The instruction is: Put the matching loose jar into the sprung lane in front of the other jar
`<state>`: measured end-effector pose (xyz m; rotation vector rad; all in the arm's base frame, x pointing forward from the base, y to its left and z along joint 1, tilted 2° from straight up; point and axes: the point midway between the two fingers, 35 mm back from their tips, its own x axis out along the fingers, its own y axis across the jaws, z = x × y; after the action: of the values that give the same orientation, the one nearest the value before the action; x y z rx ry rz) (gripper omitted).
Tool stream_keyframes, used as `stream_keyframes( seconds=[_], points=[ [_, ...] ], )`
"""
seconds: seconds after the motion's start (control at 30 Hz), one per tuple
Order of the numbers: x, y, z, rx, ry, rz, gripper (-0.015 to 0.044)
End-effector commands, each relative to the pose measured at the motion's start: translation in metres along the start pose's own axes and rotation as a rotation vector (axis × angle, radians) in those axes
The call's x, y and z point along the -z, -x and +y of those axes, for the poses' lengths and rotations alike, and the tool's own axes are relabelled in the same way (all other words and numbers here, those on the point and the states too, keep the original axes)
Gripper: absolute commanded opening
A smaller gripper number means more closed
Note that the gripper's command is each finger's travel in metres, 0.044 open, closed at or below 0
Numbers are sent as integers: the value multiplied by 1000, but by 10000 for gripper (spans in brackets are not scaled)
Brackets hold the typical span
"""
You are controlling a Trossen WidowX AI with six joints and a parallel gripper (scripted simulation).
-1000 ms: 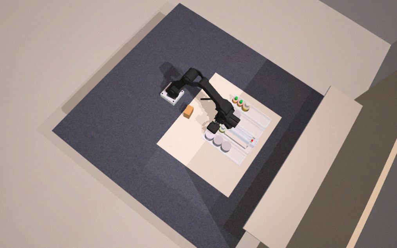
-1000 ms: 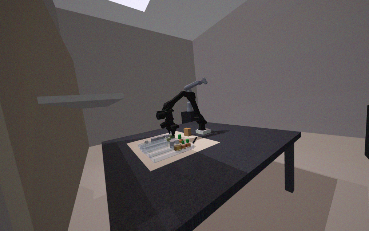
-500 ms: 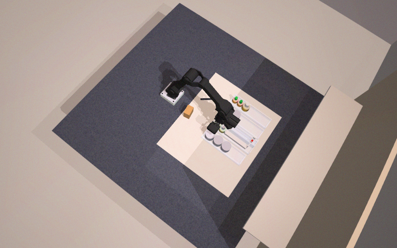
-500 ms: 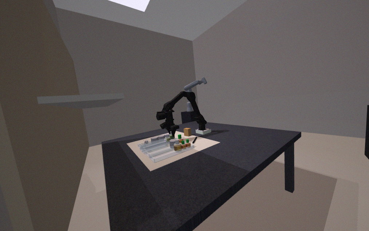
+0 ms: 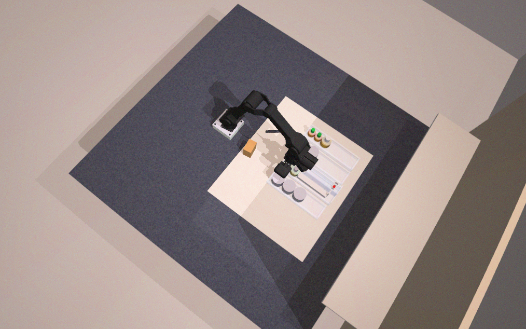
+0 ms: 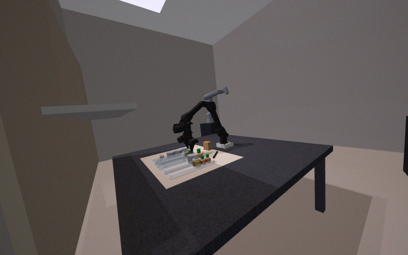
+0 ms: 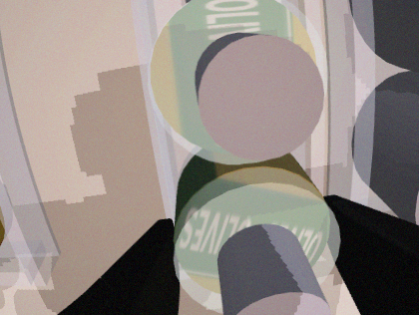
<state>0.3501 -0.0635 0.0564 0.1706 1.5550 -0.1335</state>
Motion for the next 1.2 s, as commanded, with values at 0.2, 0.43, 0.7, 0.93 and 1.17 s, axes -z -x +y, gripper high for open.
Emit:
stream_keyframes(
  seconds=[0.2,0.43,0.7,0.93,1.17],
  points=[
    [-5,-3,0,-4,-1,-21,0],
    [-4,-6,0,-4,-1,-21,0],
    [-4,-9,-1,-4,-1,-21,0],
    [-3,-11,-2,-4,-1,-21,0],
    [-3,-13,-3,-4,-1,-21,0]
  ],
)
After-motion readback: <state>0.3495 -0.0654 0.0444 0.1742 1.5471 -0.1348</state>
